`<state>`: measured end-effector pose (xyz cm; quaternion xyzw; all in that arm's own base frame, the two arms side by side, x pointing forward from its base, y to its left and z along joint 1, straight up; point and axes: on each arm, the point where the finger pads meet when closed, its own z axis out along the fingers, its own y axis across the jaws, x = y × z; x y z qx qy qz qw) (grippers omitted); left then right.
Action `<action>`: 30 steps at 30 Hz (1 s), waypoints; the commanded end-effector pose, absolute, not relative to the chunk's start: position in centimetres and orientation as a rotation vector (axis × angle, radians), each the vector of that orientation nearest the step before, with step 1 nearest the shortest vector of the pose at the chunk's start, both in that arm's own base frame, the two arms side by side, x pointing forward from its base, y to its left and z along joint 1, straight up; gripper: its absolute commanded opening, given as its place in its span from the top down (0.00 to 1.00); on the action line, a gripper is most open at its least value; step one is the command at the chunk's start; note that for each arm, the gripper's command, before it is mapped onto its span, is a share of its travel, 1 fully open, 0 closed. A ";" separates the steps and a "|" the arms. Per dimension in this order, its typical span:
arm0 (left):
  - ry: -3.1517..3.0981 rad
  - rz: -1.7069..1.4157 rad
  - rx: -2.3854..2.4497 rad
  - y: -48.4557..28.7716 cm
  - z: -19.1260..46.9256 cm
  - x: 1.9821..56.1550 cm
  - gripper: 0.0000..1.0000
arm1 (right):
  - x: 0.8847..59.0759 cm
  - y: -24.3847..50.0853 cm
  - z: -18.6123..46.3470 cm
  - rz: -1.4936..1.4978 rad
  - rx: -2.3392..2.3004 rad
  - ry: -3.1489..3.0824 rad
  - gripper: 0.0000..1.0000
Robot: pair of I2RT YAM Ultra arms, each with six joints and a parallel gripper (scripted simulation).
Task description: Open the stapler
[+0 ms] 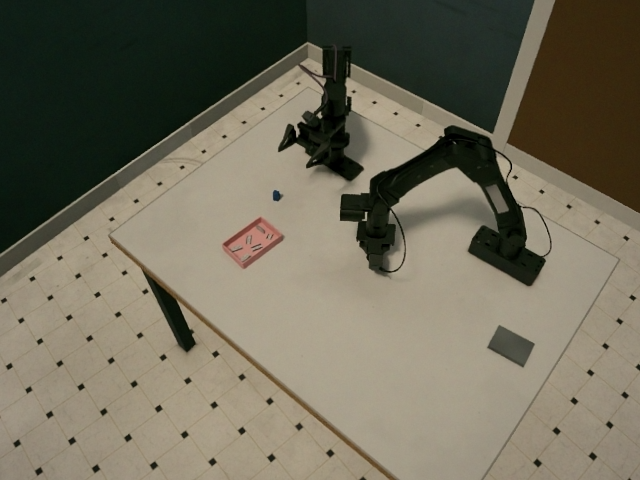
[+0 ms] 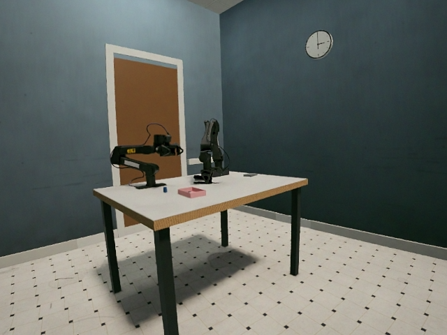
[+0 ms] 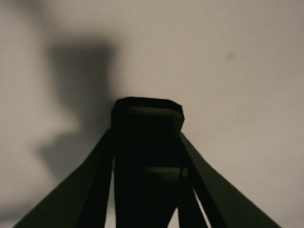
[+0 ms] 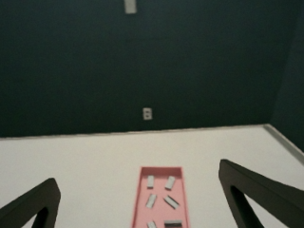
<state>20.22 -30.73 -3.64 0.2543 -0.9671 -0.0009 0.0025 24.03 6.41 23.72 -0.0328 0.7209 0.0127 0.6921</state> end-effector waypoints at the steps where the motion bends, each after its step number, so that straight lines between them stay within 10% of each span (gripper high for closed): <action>1: -3.038 0.012 0.809 -30.7 -3.3 20.5 0.67 | 23.1 5.5 23.4 -0.021 0.041 1.593 0.00; 30: -3.038 0.012 0.809 -30.7 -3.3 20.5 0.67 | 12.3 20.0 15.2 0.531 -0.114 1.668 0.00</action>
